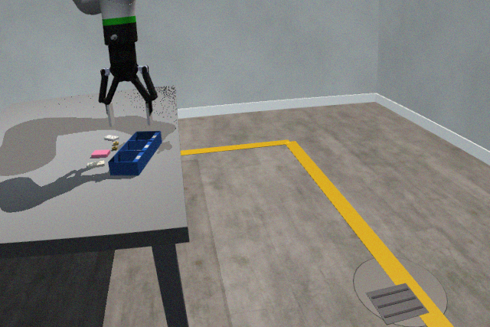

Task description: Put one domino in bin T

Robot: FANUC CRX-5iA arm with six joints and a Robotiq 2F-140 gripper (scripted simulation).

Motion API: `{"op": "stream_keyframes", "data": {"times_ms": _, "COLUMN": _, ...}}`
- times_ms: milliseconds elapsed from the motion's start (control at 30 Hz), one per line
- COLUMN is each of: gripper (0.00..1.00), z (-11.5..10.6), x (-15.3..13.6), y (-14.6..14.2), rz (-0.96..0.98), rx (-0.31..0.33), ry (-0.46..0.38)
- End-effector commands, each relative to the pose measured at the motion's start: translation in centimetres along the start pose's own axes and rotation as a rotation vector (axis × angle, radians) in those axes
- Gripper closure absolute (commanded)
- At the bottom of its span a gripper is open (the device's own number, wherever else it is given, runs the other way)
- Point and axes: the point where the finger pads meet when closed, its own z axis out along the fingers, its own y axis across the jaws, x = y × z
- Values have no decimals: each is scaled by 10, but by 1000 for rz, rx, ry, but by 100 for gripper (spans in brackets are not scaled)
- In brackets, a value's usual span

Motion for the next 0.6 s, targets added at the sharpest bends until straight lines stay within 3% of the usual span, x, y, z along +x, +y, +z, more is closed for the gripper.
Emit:
{"op": "stream_keyframes", "data": {"times_ms": 0, "gripper": 0, "z": -12, "x": 0, "y": 0, "rz": 0, "rx": 0, "ry": 0}}
{"op": "stream_keyframes", "data": {"times_ms": 567, "gripper": 0, "z": -72, "x": 0, "y": 0, "rz": 0, "rx": 0, "ry": 0}}
